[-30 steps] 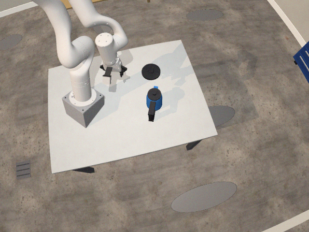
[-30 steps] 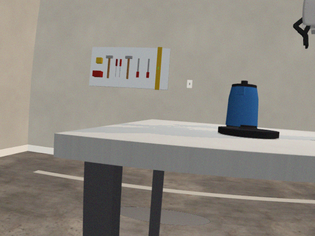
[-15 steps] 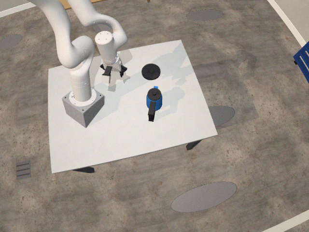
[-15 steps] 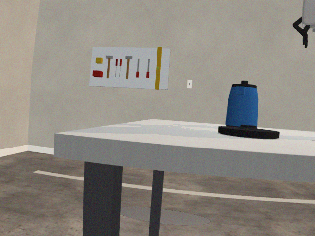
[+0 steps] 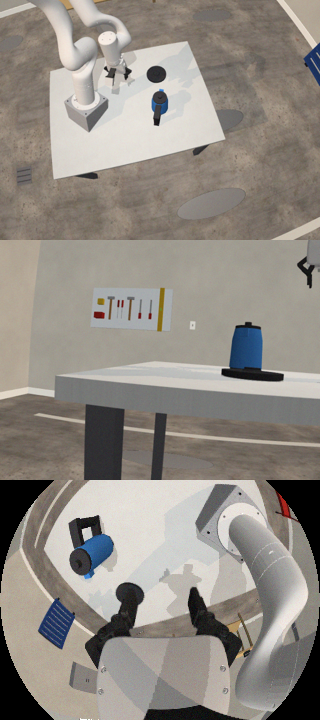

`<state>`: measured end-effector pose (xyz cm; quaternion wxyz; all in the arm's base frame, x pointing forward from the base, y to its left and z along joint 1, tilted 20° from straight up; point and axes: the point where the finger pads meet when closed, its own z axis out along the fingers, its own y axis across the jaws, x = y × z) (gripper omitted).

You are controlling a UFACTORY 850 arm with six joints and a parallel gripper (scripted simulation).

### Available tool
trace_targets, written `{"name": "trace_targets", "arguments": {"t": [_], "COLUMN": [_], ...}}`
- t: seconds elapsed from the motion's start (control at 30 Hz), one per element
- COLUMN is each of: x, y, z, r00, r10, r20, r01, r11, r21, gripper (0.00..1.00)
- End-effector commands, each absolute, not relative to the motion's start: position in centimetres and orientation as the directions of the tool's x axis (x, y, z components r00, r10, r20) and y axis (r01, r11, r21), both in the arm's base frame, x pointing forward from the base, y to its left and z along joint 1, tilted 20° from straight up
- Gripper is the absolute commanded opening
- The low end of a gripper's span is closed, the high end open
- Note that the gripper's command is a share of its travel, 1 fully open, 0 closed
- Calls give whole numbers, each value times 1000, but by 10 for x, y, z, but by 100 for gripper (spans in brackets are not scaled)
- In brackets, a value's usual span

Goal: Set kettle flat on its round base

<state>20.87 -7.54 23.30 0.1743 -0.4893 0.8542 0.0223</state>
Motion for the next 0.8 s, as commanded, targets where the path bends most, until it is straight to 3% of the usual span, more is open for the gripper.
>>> {"name": "trace_targets", "arguments": {"t": [0.0, 0.77], "x": [209, 213], "y": [-76, -81], "z": [234, 234], "r00": [-463, -464], "r10": [-828, -827], "r20": [-318, -317], "r01": [-842, -841], "r11": [522, 524], "r21": [-134, -135], "gripper": [81, 81]}}
